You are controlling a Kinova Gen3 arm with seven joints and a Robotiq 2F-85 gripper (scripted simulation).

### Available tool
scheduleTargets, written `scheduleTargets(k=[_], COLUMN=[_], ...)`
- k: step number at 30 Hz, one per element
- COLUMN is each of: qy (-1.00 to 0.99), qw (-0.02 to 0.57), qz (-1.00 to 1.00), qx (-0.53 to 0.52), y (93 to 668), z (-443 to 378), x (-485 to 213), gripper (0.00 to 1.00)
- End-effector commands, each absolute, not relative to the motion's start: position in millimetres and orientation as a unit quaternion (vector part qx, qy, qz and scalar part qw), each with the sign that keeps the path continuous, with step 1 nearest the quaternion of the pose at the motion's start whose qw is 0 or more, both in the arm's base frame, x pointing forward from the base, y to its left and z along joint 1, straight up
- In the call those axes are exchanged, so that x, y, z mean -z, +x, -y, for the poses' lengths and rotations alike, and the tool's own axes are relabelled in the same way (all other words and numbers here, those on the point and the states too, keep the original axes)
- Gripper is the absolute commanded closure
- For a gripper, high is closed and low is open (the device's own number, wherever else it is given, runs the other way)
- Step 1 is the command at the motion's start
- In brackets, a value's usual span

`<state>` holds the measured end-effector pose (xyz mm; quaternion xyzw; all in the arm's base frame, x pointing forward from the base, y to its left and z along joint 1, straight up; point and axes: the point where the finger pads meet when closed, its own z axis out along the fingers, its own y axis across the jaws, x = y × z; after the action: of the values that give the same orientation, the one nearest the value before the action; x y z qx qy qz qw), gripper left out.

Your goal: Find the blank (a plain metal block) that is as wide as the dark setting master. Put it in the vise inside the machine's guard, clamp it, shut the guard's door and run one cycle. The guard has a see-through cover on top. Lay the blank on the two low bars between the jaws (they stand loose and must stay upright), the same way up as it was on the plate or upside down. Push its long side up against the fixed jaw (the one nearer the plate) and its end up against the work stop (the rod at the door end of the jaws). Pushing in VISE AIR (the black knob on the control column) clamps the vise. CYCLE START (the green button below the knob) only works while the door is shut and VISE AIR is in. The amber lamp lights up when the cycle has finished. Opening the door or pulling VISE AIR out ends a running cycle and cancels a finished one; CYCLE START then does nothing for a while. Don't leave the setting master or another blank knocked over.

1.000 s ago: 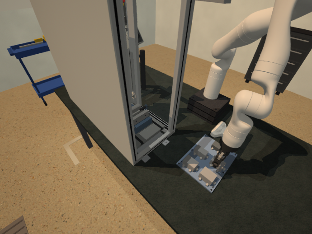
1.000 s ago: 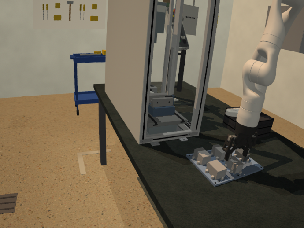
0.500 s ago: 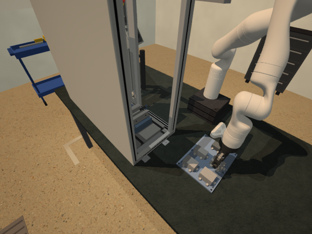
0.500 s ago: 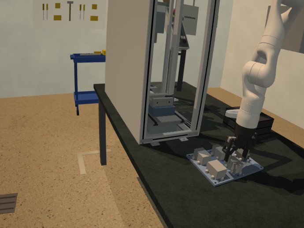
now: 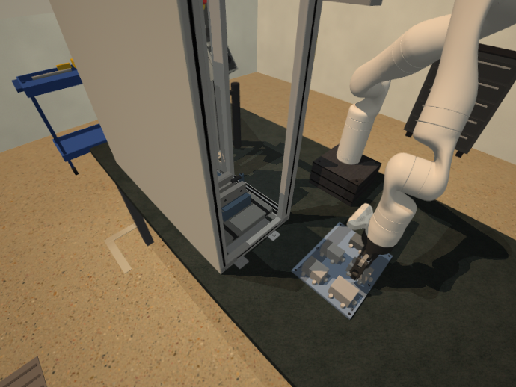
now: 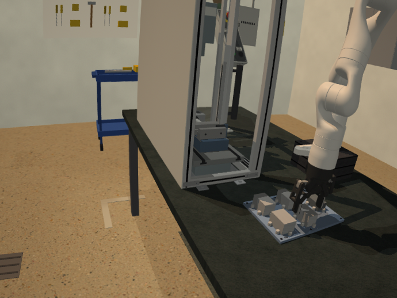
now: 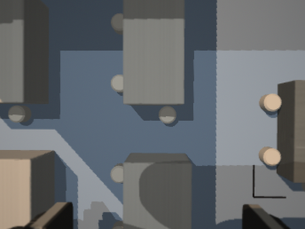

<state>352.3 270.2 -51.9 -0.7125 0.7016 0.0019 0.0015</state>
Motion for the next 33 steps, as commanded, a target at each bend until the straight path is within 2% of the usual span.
scheduleTargets(k=[1,8,9,33], qy=[-0.713,-0.713,-0.713,-0.713], qw=[0.002,0.002,0.002,0.002], qz=[-0.702,-0.702,-0.702,-0.702], qx=[-0.002,-0.002,-0.002,-0.002], y=[352.8,352.8,352.8,352.9], z=[-270.6,-270.6,-270.6,-270.6], x=[51.6,51.6,51.6,49.9], gripper=[0.0,0.0,0.9,0.9])
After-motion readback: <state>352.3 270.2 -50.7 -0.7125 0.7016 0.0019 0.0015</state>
